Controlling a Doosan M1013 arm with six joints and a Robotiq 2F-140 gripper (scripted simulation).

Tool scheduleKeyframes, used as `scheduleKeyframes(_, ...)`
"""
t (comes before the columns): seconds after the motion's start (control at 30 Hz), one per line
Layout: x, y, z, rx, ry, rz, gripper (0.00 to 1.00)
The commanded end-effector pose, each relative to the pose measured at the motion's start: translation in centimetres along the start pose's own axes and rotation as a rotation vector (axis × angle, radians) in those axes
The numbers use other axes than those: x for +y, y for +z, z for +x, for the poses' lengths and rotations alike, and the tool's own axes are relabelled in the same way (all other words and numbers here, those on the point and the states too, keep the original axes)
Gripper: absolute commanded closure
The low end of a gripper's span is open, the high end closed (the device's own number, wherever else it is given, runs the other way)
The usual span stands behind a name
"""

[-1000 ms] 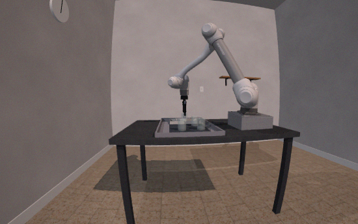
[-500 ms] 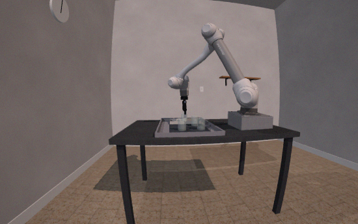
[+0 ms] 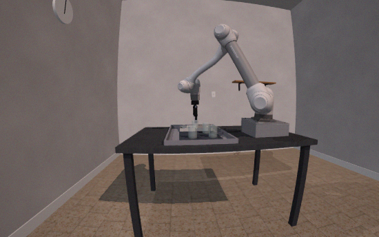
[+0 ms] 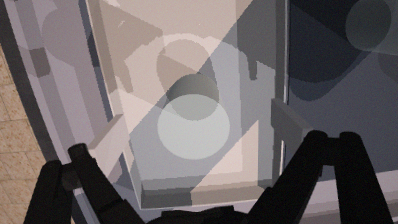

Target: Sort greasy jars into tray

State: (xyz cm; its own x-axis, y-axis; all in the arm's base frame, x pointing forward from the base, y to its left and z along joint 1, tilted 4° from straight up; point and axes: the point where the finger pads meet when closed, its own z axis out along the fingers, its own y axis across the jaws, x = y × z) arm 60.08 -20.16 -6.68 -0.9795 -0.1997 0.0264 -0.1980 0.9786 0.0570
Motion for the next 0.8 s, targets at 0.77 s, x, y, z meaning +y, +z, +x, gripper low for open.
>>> scheduleKeyframes(0.77,0.0,-9.2,0.0,0.0,0.0,0.0,0.0)
